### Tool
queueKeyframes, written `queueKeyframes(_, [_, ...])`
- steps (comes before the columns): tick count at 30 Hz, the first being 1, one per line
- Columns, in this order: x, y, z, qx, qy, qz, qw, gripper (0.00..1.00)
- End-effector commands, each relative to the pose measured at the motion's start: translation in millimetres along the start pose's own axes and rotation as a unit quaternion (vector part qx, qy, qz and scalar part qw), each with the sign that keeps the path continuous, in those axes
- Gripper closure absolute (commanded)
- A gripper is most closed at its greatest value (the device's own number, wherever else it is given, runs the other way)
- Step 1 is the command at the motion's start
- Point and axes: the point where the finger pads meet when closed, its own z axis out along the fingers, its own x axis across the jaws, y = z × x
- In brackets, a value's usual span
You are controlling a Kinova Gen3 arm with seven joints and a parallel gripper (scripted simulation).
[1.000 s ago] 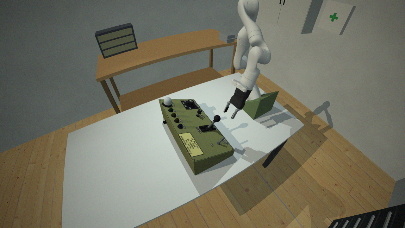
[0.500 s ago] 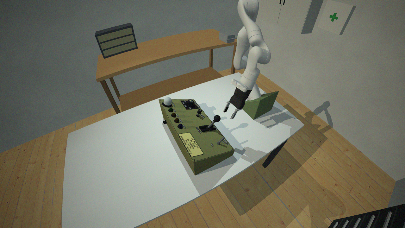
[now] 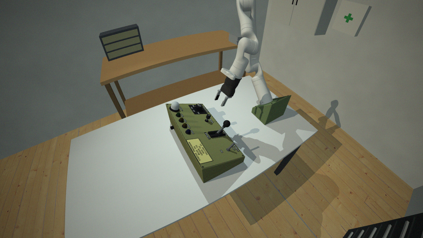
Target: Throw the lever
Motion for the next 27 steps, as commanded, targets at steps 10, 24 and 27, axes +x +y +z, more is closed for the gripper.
queueKeyframes(10, [75, 38, 8.0, -0.009, -0.029, 0.016, 0.999, 0.00])
queueKeyframes(24, [75, 38, 8.0, -0.009, -0.029, 0.016, 0.999, 0.00])
queueKeyframes(27, [75, 38, 8.0, -0.009, -0.029, 0.016, 0.999, 0.00])
